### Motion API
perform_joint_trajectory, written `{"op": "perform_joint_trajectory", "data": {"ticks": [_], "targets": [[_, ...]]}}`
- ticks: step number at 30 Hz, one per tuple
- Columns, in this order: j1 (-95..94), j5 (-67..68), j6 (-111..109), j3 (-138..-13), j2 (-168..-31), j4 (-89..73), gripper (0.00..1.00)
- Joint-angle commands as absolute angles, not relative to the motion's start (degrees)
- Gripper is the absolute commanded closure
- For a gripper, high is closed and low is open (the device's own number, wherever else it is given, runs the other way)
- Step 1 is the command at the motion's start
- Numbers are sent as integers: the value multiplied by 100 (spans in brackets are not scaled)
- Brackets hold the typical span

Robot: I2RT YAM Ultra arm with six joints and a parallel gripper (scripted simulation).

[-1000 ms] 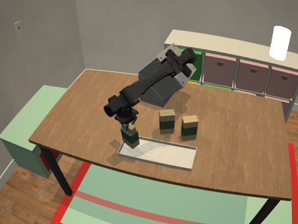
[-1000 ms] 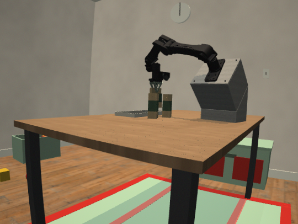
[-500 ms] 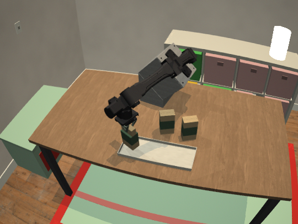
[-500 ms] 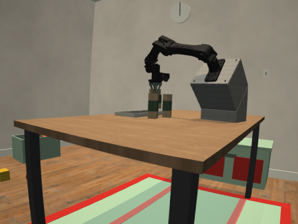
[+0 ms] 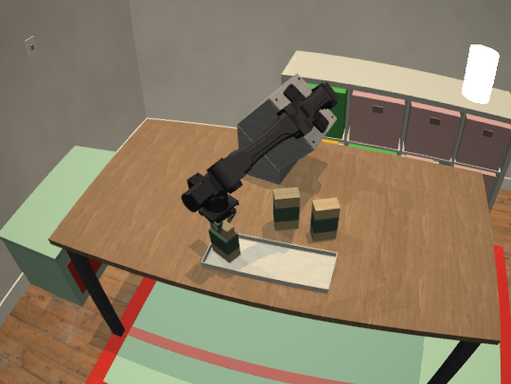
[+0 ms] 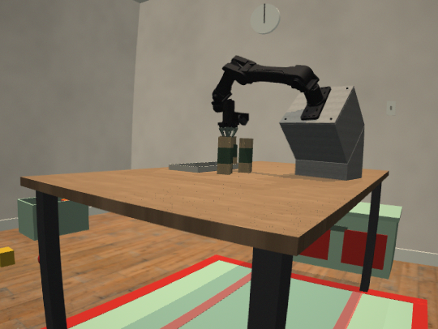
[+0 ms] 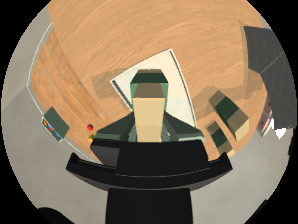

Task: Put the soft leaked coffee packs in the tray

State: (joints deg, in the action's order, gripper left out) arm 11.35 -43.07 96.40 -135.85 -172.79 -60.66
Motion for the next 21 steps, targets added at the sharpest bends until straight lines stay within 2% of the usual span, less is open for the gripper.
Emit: {"op": "perform_joint_trajectory", "data": {"ticks": [1, 21], "targets": [[1347, -4265, 9716, -13557, -17081, -5923, 76], [1345, -4259, 9702, -13561, -17086, -5979, 76]]}}
